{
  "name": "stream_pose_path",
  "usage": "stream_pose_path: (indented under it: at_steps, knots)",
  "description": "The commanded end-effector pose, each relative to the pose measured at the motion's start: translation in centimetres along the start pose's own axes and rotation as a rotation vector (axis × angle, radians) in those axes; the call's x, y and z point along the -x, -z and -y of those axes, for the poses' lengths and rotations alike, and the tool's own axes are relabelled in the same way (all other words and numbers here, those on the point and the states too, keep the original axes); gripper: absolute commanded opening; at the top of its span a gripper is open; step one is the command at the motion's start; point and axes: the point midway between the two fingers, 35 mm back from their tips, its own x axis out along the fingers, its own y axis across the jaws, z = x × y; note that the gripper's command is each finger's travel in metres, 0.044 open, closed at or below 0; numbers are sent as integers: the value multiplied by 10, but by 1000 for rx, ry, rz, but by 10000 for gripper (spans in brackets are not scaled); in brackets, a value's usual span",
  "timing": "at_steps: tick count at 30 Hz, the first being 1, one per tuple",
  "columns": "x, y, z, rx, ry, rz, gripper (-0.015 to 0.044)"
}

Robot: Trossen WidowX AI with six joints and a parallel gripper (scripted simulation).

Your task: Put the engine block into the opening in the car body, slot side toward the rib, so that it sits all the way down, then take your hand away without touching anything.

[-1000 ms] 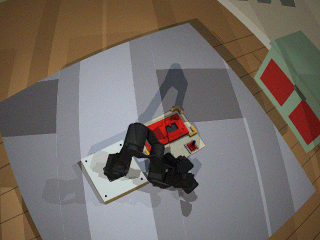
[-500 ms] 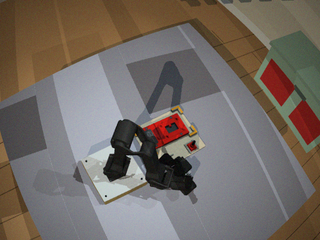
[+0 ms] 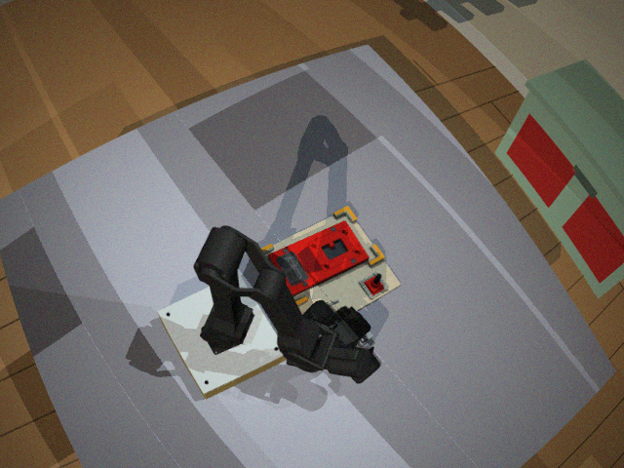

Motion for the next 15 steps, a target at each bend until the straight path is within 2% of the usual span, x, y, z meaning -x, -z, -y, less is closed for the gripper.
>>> stream_pose_path:
  at_steps: [1, 9, 15]
  knots:
    - [0, 0, 0, -4, 1, -1, 440]
    - [0, 0, 0, 0, 1, -3, 440]
    - [-6, -1, 4, 119, -17, -76, 440]
